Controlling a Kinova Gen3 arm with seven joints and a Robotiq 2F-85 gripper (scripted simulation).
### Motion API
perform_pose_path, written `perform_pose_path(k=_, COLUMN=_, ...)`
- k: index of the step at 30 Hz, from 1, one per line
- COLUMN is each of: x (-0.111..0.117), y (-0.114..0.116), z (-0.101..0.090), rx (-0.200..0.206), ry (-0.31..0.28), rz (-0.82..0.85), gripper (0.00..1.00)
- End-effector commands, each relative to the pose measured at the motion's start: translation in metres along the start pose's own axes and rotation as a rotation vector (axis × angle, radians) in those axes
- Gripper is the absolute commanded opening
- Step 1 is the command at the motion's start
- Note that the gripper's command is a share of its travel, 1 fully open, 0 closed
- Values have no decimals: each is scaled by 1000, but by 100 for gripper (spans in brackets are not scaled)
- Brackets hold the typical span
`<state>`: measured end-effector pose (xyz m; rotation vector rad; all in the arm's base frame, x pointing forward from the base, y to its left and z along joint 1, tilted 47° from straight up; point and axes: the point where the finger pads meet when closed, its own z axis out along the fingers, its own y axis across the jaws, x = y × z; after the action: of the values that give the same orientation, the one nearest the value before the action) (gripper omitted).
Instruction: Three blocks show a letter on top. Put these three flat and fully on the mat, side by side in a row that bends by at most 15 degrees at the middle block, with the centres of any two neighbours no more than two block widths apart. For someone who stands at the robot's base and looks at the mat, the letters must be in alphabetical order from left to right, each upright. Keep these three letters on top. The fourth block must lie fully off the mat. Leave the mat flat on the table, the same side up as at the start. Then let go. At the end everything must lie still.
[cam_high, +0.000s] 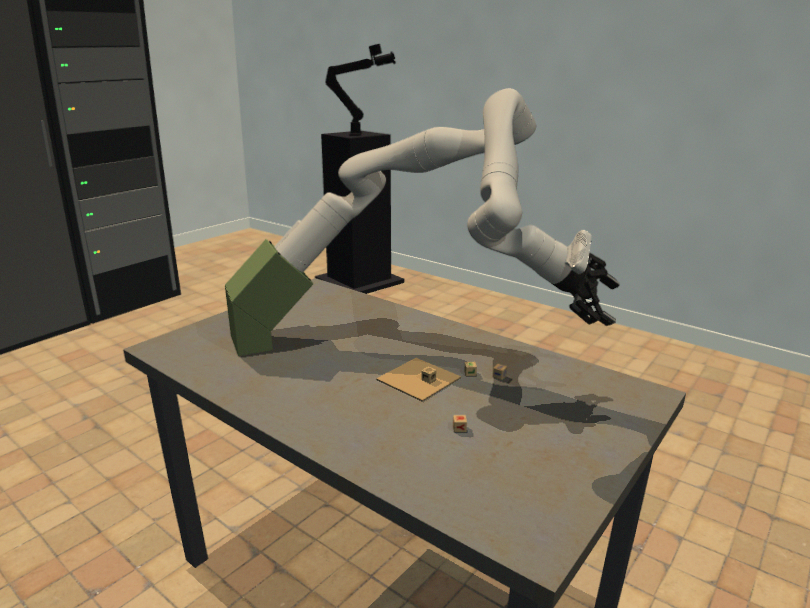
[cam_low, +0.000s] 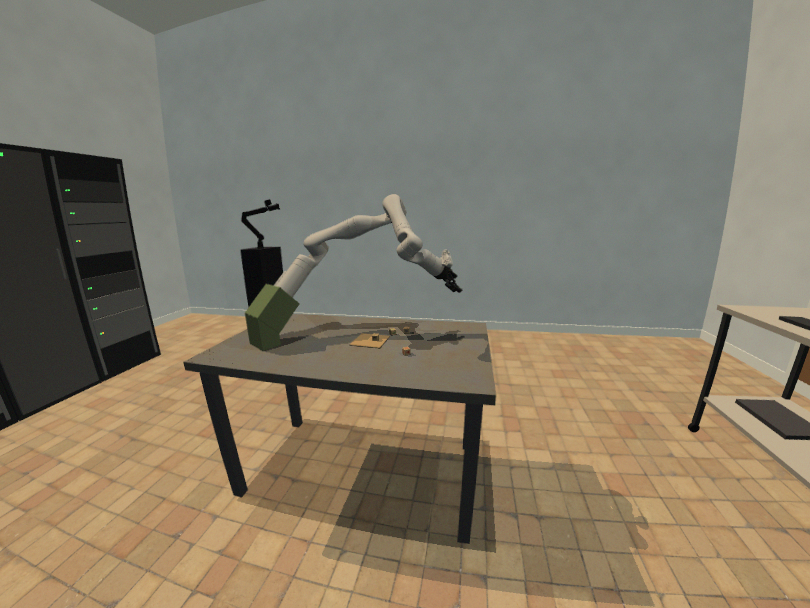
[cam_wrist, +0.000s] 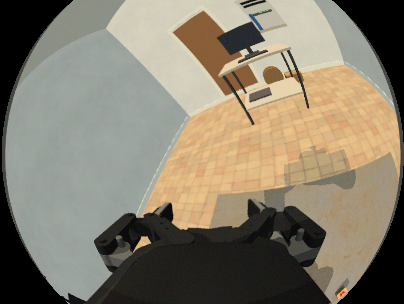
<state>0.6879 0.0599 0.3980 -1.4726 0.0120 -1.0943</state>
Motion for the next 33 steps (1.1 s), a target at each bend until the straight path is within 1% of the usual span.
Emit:
perform_pose_path(k=1, x=1, y=-1, z=-1, rx=0, ry=2, rz=-2, gripper=100)
perform_pose_path(k=18, x=1, y=-1, z=-1, rx=0, ry=1, rz=-2, gripper=100)
perform_pose_path(k=22, x=-7, y=1, z=1, rx=-15, ry=-19, rz=2, gripper=100)
perform_pose_path(k=24, x=-20, y=2, z=3, rx=-37, ry=-50, rz=7, gripper=100)
perform_pose_path(k=26, x=-39, y=4, z=5, rx=-72, ry=-96, rz=14, gripper=100)
perform_pose_path(k=29, x=-79, y=8, z=4, rx=-144, ry=-193, rz=24, gripper=100)
perform_pose_path(k=32, x=-127, y=11, z=-4, rx=-236, ry=-311, rz=27, gripper=100)
perform_pose_path(k=33, x=-127, y=11, z=-4, rx=-236, ry=-311, rz=27, gripper=100)
